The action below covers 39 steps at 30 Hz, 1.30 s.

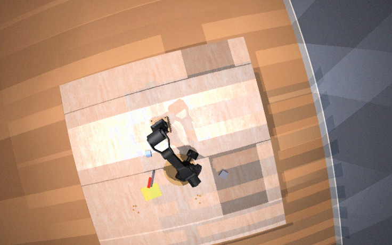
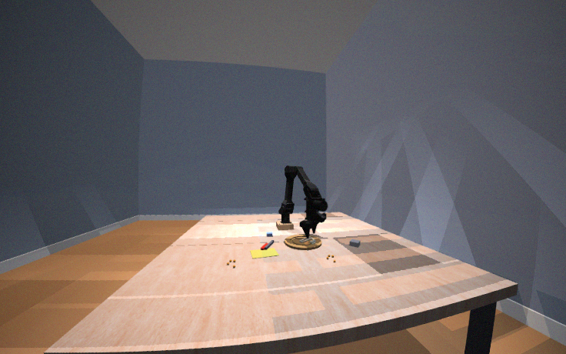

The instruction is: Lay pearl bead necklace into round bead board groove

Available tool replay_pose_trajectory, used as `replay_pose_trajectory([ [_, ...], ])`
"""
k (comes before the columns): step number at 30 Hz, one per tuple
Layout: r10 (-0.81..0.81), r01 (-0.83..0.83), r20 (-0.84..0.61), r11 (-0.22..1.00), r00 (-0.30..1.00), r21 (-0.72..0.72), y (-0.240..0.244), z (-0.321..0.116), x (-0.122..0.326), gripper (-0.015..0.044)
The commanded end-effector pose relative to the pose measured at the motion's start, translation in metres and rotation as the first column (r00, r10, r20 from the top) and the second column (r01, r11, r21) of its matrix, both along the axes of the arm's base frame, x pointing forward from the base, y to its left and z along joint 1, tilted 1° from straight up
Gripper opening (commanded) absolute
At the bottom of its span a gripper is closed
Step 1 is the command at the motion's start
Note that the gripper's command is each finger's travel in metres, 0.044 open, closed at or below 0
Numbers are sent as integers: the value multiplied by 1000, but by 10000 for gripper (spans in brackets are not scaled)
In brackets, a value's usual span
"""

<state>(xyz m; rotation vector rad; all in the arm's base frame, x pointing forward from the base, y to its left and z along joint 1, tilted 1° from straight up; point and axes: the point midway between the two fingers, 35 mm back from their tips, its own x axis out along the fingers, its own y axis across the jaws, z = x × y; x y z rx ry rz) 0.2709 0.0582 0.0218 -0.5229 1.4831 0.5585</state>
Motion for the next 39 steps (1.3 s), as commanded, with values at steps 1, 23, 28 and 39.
replay_pose_trajectory([
  [1, -20, 20, -2, 1000, 1000, -4, -1, 0, 0, 414],
  [23, -901, 902, -33, -431, -432, -28, -29, 30, 10, 120],
  [28, -901, 902, -33, -431, -432, -28, -29, 30, 10, 120],
  [39, -901, 902, -33, -431, -432, -28, -29, 30, 10, 120],
])
